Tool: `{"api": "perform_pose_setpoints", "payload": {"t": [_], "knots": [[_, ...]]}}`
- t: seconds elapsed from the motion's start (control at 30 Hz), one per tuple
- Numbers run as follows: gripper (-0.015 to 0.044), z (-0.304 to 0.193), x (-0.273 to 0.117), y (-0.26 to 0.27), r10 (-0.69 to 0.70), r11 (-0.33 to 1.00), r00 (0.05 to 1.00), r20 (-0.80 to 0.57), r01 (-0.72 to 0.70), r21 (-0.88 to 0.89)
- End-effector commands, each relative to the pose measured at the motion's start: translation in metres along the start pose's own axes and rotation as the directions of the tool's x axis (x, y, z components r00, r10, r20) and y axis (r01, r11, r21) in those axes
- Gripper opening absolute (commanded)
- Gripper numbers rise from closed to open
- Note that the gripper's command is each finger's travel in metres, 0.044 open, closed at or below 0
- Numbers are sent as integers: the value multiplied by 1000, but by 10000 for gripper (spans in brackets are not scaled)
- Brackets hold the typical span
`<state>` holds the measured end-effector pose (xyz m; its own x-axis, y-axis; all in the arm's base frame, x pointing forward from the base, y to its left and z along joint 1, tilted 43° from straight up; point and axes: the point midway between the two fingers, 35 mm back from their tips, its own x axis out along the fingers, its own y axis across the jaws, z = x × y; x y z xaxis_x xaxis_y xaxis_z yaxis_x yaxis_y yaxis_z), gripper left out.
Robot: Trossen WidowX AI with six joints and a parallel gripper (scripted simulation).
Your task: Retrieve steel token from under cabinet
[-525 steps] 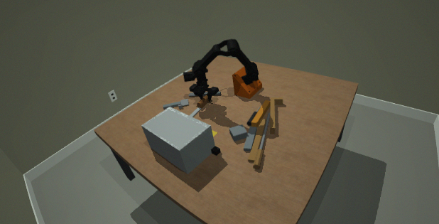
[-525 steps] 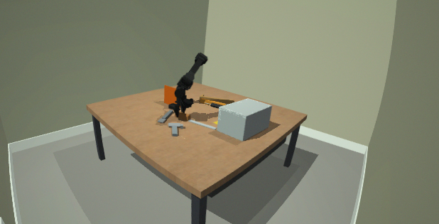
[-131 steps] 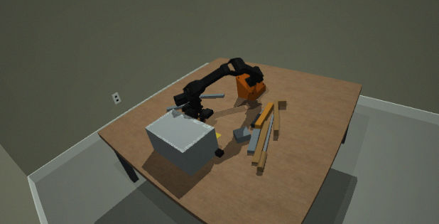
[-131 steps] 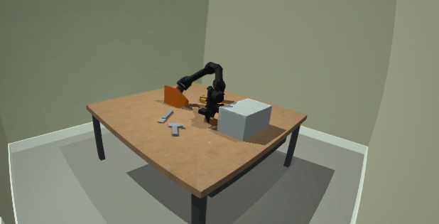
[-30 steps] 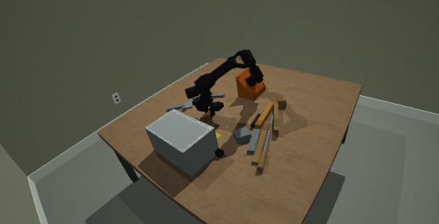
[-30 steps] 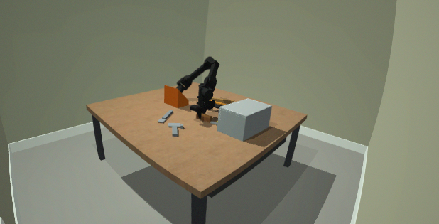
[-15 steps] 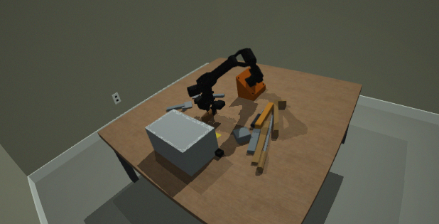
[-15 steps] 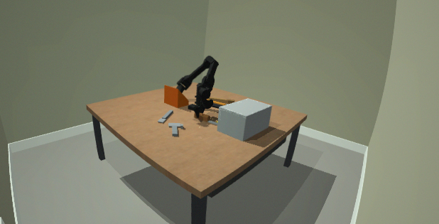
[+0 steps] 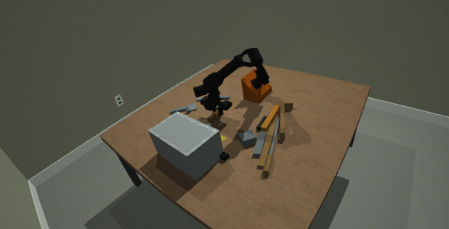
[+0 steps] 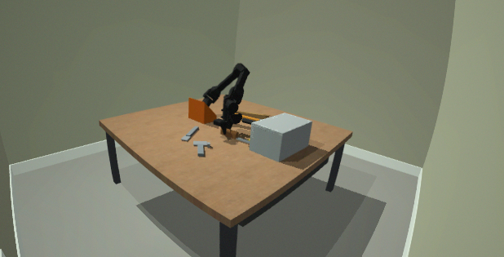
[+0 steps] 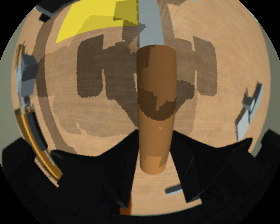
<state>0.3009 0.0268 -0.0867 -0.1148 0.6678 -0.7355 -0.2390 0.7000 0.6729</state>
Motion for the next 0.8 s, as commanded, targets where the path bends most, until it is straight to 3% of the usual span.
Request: {"api": "perform_pose_setpoints", "payload": {"t": [0.0, 0.77], "knots": [[0, -7, 1, 0, 2, 1000, 1000, -2, -2, 1], [0, -37, 1, -2, 1, 1000, 1000, -3, -1, 2]]}}
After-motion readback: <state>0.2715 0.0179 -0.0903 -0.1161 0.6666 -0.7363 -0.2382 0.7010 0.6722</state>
